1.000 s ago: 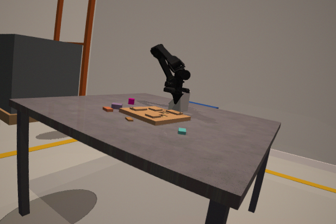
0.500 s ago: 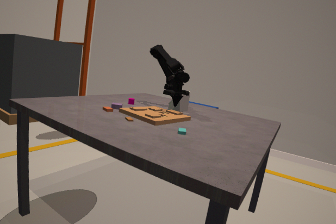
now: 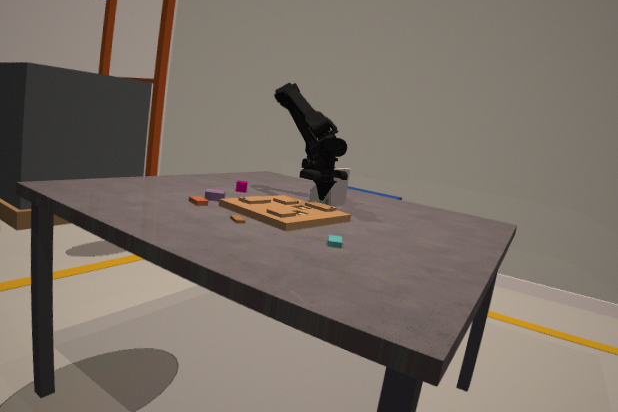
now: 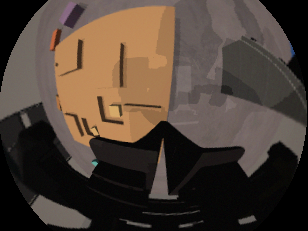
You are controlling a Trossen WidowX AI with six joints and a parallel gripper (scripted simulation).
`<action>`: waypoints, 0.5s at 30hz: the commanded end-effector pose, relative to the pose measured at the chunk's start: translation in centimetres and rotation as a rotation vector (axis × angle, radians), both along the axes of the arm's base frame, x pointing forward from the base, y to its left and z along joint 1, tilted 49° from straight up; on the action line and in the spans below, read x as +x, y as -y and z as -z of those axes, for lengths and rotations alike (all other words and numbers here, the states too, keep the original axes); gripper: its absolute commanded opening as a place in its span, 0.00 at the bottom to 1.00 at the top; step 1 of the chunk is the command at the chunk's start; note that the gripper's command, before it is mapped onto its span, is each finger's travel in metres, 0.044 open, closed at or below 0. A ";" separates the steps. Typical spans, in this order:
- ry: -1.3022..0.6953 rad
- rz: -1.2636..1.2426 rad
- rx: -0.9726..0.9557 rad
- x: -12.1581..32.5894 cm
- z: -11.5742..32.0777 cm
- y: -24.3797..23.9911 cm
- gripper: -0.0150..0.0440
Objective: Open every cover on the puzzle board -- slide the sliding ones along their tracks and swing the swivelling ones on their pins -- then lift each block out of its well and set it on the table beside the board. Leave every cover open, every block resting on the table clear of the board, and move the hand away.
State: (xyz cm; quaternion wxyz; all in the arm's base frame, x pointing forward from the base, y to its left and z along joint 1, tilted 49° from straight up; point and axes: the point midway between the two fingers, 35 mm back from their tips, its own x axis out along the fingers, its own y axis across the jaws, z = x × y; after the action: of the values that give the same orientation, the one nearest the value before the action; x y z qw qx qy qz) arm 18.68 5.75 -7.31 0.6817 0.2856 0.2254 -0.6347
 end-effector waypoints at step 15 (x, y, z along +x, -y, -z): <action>-0.006 -0.001 -0.009 -0.1 1.0 1.5 0.25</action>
State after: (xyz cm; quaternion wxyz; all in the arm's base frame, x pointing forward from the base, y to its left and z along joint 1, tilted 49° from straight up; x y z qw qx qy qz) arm 18.68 4.61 -8.19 0.6818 0.2848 0.2244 -0.6353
